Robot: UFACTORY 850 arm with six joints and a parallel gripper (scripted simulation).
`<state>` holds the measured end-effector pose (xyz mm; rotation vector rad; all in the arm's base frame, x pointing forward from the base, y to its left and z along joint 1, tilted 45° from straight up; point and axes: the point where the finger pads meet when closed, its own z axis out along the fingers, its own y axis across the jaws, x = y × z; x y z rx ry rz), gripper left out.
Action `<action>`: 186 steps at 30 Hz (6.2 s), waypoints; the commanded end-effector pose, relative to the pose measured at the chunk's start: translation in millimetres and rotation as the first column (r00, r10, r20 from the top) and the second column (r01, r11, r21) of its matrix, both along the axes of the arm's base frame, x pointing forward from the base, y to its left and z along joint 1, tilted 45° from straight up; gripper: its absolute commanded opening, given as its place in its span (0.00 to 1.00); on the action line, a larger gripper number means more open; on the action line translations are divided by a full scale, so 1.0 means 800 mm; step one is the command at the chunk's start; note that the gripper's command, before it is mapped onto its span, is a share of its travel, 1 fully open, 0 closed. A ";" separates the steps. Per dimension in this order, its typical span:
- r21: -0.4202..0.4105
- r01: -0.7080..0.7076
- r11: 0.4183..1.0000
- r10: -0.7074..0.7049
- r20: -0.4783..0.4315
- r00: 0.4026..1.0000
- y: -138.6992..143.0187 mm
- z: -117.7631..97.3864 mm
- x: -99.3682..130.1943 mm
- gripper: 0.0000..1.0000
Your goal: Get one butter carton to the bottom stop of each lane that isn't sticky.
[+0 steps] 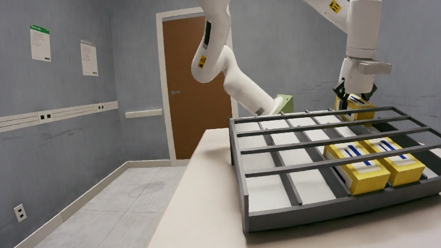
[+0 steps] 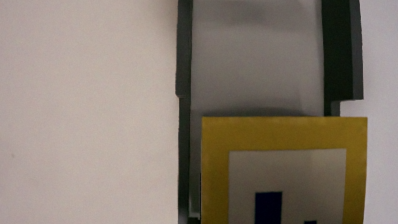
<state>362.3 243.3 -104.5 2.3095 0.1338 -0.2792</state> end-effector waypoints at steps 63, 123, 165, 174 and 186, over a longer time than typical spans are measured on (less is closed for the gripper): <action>0.001 0.000 1.000 0.000 0.001 1.000 0.001 0.000 0.000 0.81; 0.001 0.000 1.000 0.000 0.001 1.000 0.001 0.000 0.000 0.86; 0.001 0.000 1.000 0.000 0.001 1.000 0.001 0.000 0.000 0.90; 0.001 0.000 1.000 0.000 0.001 1.000 0.001 0.000 0.000 0.90; 0.001 0.000 1.000 0.000 0.001 1.000 0.001 0.000 0.000 0.92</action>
